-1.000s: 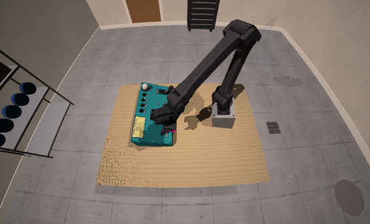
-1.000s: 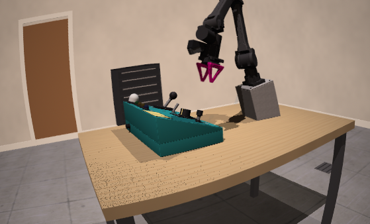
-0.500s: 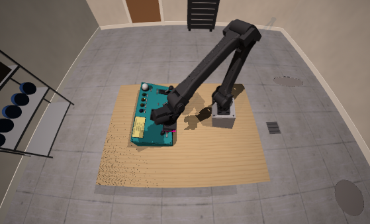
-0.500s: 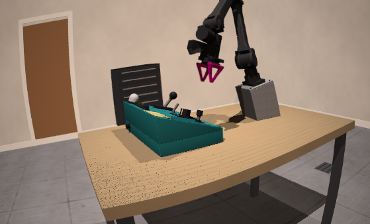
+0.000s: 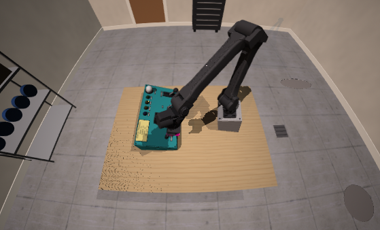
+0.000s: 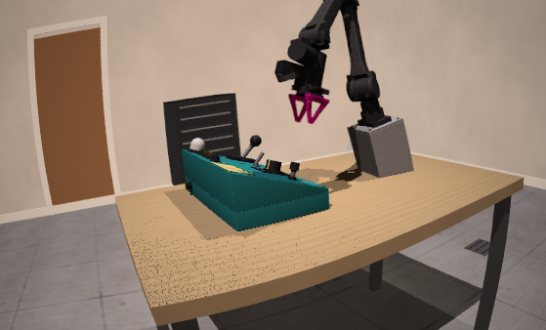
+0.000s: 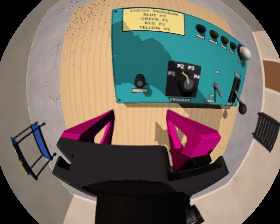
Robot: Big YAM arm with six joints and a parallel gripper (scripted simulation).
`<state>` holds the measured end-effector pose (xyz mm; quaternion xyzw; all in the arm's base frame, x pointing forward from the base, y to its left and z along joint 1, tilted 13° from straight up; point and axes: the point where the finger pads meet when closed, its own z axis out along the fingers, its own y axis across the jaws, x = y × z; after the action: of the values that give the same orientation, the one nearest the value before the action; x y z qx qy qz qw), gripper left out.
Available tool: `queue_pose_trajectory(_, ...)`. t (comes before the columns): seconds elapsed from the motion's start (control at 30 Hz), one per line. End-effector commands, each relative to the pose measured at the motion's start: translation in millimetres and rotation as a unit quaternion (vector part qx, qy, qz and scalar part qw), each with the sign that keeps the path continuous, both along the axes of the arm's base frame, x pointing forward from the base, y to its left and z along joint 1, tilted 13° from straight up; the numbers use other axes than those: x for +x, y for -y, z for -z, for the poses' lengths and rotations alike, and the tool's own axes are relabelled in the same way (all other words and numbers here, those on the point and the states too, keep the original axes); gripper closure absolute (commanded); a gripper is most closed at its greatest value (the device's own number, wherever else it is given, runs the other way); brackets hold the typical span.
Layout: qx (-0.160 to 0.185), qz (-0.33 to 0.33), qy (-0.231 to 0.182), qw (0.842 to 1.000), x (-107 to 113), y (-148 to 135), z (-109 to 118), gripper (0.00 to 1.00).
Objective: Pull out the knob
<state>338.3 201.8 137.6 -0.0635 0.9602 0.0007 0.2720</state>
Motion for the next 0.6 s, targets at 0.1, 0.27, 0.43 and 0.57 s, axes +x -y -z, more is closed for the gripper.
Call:
queue_pose_trajectory(0.1, 0.003, 0.000, 0.007, 1.000, 16.1, -1.7, 12.0, 0.30)
queue_pose_trajectory(0.27, 0.003, 0.000, 0.007, 1.000, 26.1, -2.2, 28.5, 0.30)
queue_pose_trajectory(0.43, 0.003, 0.000, 0.007, 1.000, 32.8, -2.4, 39.7, 0.30)
queue_pose_trajectory(0.57, 0.003, 0.000, 0.007, 1.000, 42.1, -2.8, 55.4, 0.30)
